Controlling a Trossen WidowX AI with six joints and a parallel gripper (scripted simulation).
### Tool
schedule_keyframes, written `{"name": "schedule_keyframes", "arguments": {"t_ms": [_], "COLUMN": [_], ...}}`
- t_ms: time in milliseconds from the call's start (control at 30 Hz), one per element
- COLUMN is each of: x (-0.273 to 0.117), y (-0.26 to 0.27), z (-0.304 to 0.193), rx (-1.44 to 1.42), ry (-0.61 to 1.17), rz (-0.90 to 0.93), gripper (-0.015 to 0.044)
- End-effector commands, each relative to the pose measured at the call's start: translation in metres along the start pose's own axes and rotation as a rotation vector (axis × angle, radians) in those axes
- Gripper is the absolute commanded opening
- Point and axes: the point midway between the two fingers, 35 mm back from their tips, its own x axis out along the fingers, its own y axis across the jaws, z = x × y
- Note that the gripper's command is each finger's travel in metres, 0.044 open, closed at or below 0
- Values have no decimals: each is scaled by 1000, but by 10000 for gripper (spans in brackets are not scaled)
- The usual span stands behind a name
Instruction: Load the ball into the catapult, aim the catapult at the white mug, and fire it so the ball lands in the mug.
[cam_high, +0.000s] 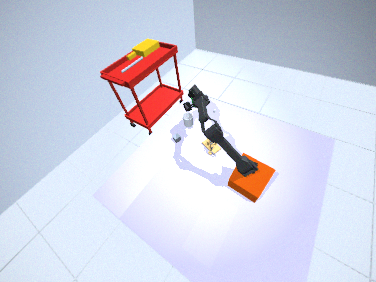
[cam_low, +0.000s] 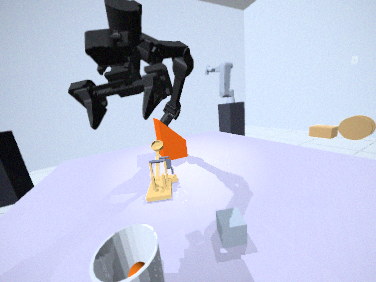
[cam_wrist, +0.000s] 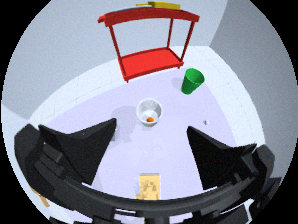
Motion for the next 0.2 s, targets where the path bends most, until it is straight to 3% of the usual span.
{"name": "schedule_keyframes", "arguments": {"t_ms": [0,167], "x": [0,0], "y": [0,0], "z": [0,0], "rx": [0,0], "ry": [0,0], "rz": [0,0], "gripper": [440,440]}}
